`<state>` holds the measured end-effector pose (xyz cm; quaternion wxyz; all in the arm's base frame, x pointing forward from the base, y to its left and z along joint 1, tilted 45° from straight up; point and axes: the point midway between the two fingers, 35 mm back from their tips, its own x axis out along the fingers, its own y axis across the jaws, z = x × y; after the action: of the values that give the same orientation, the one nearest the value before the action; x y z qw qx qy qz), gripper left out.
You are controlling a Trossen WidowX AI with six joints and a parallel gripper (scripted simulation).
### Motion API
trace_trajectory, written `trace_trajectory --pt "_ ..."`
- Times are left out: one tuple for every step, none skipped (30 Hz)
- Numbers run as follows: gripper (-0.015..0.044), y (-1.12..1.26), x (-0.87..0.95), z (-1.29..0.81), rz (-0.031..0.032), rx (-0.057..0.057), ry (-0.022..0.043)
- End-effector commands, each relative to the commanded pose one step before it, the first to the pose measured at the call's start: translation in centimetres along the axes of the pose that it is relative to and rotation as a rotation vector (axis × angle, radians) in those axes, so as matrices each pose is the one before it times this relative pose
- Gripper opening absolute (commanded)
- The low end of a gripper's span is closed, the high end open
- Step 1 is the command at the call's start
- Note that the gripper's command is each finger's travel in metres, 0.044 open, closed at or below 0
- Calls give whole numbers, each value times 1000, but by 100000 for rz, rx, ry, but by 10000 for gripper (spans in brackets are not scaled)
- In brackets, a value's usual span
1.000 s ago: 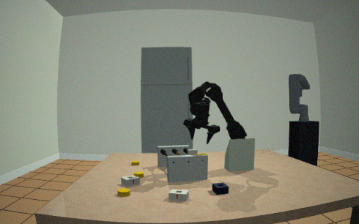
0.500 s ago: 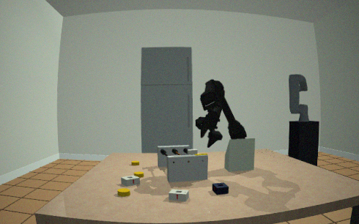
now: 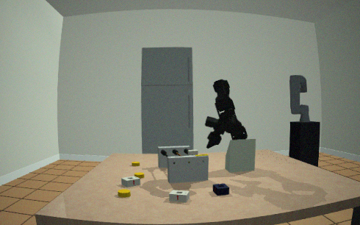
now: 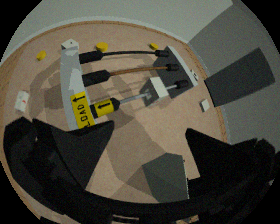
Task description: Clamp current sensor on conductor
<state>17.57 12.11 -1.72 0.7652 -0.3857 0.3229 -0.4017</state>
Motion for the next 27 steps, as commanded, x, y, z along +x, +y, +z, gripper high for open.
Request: trace_trajectory --pt "440 65 -593 -2300 3343 56655 -26487" --pt "440 -3 -5 -5 52 343 -86" --pt "440 0 0 0 0 0 0" --pt "440 0 0 0 0 0 0" --pt "440 0 0 0 0 0 0" --pt "440 0 0 0 0 0 0" --pt "440 0 0 0 0 0 0" --pt "440 0 0 0 0 0 0" --pt "440 0 0 0 0 0 0" --pt "440 0 0 0 0 0 0" --pt "440 462 189 570 -2982 -14630 8370" --pt "440 0 0 0 0 0 0" --pt "440 0 0 0 0 0 0" --pt "440 0 0 0 0 0 0" --pt "440 0 0 0 0 0 0" --pt "440 0 0 0 0 0 0" --pt "440 0 0 0 0 0 0" --pt "440 0 0 0 0 0 0" --pt "440 0 0 0 0 0 0" --pt "440 0 0 0 0 0 0" --pt "440 0 0 0 0 0 0" --pt "440 0 0 0 0 0 0" --pt "440 0 0 0 0 0 0" --pt "440 0 0 0 0 0 0" --pt "440 0 0 0 0 0 0" --pt "440 12 27 34 -174 -1246 480" --pt "440 34 81 104 -476 -3735 1452"
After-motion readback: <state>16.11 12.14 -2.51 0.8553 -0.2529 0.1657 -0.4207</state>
